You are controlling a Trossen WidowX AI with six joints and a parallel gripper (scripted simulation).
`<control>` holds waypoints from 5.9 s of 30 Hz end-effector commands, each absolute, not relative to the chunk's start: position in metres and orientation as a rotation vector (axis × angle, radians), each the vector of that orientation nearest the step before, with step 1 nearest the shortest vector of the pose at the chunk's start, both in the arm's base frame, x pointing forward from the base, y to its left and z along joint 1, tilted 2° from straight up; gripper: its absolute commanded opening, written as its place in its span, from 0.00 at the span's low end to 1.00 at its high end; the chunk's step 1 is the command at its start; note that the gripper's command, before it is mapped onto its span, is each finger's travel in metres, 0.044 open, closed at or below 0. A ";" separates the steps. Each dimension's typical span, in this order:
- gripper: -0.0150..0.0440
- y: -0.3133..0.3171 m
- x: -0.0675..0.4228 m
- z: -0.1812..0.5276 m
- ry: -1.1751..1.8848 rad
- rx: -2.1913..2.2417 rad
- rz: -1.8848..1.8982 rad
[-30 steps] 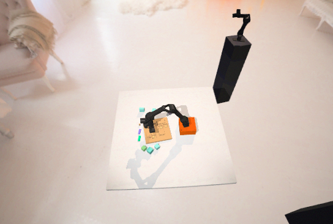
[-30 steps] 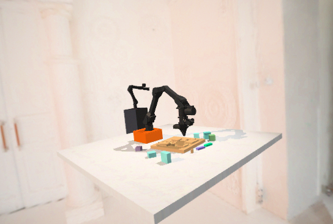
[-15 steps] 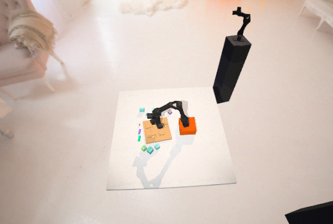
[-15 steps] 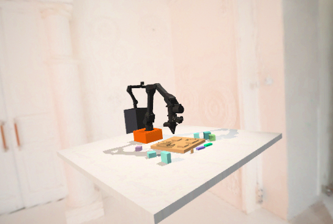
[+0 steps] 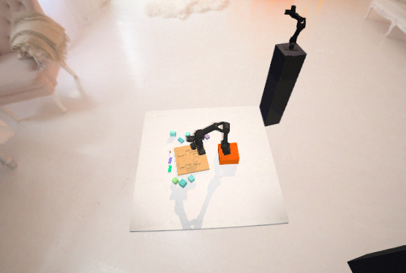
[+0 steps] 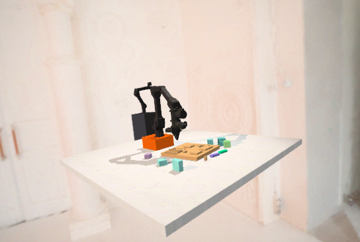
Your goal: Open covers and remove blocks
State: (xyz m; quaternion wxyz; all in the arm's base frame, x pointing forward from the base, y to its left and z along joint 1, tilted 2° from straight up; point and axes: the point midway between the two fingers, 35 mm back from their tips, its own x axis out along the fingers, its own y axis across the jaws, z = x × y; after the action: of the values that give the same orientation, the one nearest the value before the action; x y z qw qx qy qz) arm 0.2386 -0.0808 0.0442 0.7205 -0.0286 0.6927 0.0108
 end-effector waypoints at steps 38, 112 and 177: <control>0.25 -0.082 0.219 -0.008 1.517 -0.271 0.228; 0.50 -0.086 0.221 0.039 1.288 0.983 -0.969; 0.50 -0.087 0.222 0.019 1.503 0.286 -0.307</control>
State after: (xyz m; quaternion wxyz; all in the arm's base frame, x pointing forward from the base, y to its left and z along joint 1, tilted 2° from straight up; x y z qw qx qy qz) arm 0.2222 -0.0870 0.0205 0.7075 0.1467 0.6740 -0.1537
